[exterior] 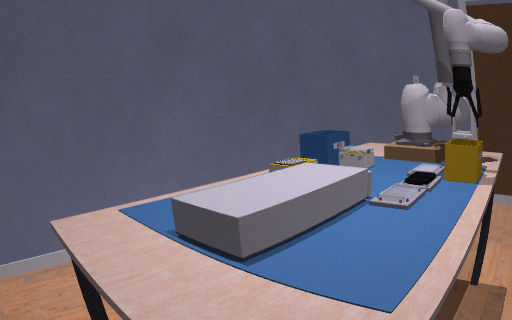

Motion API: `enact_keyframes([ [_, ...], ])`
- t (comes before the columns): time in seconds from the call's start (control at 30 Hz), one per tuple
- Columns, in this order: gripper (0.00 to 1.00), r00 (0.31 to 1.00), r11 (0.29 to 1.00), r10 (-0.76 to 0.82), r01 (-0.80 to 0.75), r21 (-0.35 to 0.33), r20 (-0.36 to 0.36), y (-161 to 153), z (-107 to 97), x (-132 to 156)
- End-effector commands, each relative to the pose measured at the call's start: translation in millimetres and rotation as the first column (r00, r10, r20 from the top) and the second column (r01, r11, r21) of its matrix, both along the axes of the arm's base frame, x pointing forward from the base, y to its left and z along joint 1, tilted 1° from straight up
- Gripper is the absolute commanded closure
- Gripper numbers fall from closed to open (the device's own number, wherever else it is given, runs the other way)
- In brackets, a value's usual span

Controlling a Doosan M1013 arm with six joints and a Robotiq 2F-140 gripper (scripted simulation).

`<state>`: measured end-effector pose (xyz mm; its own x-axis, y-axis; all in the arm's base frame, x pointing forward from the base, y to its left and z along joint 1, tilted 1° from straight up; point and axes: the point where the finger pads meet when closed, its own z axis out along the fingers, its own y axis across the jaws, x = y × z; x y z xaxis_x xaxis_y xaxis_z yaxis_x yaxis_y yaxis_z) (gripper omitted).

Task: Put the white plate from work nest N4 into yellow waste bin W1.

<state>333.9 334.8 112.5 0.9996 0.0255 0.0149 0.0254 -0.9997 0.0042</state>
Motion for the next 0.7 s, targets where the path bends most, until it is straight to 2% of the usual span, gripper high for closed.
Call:
enact_keyframes([
  [0.0,0.9,1.0,1.0,0.0,0.0,0.0,0.0,0.0,0.0,0.0],
  [0.67,0.9,1.0,1.0,0.0,0.0,0.0,0.0,-0.1,-19.9,0.3],
])
